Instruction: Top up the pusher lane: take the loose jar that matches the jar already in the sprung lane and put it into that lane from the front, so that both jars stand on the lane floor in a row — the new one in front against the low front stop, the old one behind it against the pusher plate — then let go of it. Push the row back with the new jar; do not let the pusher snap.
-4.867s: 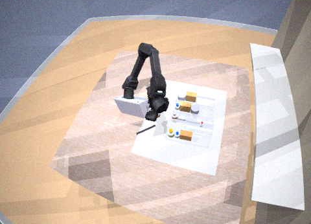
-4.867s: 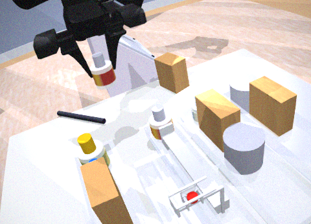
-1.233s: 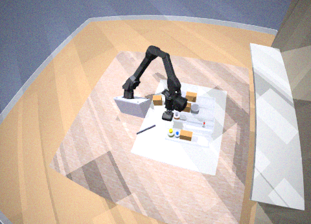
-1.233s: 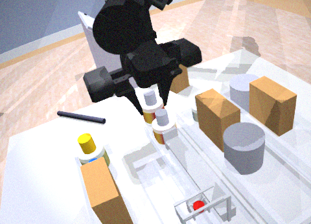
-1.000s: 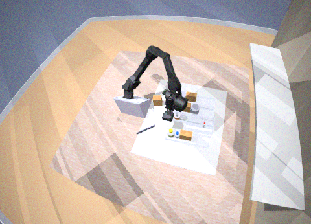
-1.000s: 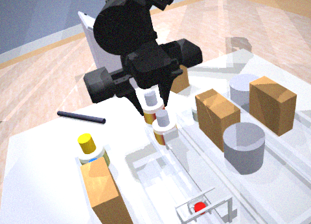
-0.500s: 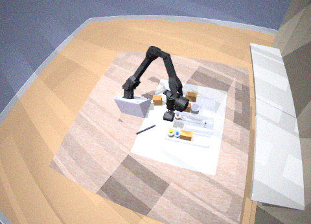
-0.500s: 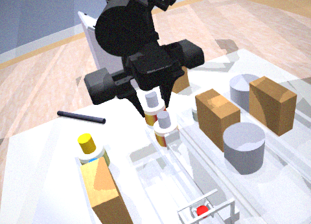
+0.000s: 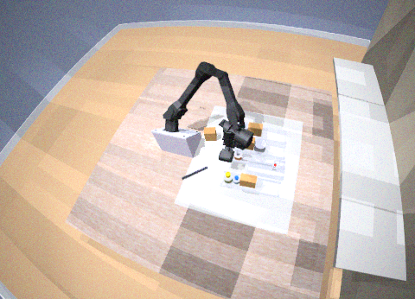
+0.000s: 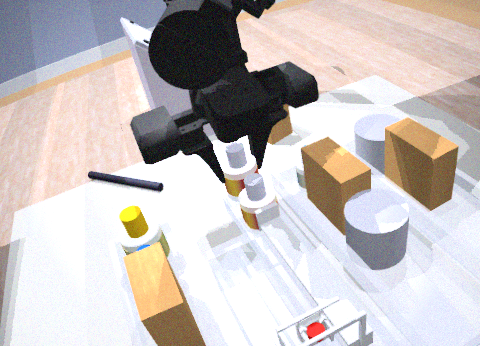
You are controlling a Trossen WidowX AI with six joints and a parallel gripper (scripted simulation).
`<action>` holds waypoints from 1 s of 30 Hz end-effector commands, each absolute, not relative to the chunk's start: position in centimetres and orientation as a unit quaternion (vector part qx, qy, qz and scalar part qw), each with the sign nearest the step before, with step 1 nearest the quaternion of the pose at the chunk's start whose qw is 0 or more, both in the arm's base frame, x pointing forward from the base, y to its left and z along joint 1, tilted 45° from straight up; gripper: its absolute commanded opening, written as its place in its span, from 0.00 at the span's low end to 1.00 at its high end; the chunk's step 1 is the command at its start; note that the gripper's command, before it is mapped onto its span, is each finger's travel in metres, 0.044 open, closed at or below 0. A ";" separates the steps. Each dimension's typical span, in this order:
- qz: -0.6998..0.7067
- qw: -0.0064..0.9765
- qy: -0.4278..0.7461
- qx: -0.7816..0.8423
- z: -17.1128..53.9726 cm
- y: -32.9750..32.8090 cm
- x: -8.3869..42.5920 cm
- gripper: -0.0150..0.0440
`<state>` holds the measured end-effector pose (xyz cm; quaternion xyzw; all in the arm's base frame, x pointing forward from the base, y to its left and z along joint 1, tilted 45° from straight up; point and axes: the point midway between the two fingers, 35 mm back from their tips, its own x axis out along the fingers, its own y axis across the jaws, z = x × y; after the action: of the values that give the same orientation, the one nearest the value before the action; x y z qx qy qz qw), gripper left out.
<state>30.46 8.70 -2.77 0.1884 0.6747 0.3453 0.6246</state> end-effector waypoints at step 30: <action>0.349 0.633 0.665 0.190 -2.0 9.0 32.5 0.25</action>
<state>31.46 8.85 -2.48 0.1887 0.6755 0.3452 0.6236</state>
